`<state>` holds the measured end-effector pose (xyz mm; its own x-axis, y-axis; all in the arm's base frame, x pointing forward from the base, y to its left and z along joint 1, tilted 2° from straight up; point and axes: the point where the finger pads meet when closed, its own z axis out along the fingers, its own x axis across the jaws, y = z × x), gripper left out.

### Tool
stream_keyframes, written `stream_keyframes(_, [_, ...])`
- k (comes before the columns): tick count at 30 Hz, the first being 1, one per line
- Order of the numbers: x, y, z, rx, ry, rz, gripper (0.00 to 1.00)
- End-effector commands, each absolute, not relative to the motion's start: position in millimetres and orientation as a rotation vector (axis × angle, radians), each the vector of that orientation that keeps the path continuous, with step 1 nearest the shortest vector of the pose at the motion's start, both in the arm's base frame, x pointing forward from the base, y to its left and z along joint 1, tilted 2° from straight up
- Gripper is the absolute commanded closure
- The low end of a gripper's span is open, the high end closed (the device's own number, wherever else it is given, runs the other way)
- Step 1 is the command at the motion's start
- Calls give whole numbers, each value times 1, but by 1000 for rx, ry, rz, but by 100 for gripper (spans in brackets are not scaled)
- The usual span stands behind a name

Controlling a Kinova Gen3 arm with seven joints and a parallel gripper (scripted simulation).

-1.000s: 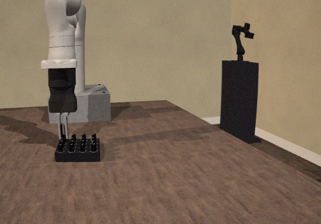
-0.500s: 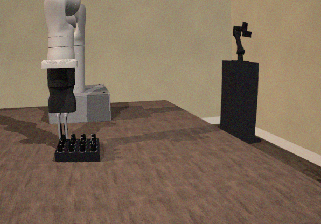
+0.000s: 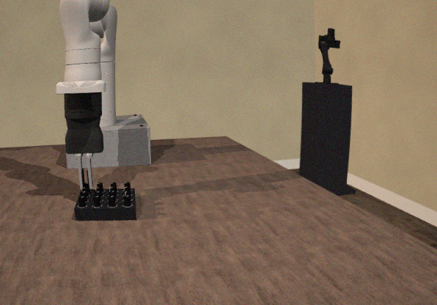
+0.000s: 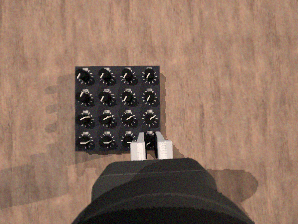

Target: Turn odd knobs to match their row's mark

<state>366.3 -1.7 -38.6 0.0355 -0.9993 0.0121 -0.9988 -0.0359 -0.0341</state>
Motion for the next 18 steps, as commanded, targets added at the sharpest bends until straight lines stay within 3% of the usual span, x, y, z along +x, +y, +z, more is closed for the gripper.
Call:
stream_keyframes(1, [366, -2, -38, -2249, 2171, -52, 70])
stream_keyframes(4, [366, -2, -38, -2249, 2171, -52, 70])
stream_keyframes(5, [366, -2, -38, -2249, 2171, -52, 54])
stream_keyframes(18, [366, -2, -38, -2249, 2171, -52, 54])
